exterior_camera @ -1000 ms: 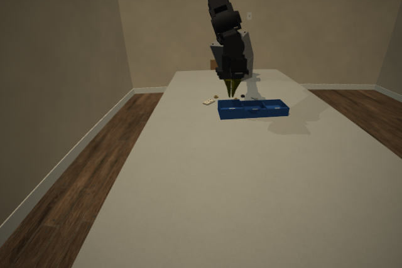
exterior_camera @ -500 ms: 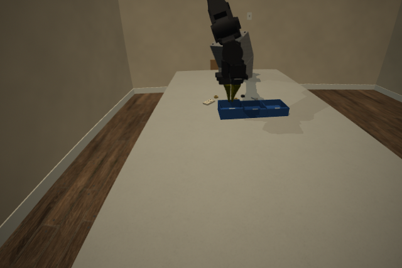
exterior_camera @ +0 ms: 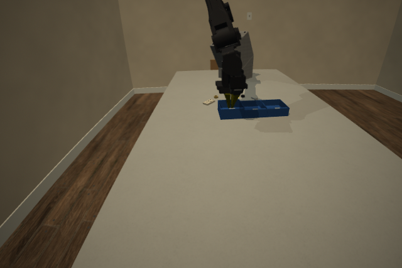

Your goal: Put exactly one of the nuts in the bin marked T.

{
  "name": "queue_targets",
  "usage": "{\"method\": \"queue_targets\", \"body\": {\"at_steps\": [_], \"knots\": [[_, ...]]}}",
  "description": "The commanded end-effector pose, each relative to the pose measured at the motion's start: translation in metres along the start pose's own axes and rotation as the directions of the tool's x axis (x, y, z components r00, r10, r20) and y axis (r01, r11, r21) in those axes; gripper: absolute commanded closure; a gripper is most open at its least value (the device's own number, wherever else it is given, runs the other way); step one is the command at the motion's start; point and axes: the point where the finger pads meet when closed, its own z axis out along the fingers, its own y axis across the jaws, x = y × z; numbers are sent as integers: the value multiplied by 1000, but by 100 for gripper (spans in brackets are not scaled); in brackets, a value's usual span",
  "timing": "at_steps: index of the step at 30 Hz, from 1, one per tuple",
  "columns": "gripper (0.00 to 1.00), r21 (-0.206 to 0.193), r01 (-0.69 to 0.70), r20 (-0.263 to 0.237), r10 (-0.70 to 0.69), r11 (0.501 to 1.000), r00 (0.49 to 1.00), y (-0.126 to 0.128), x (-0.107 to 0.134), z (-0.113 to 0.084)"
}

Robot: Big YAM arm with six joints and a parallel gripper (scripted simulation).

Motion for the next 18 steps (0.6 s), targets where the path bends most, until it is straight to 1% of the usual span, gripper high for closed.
{"method": "queue_targets", "body": {"at_steps": [1, 18], "knots": [[92, 5, -10, 29, 10, 1000, 1000, -5, -17, 3], [92, 3, -7, 16, 7, 1000, 1000, -4, -8, 7]]}}
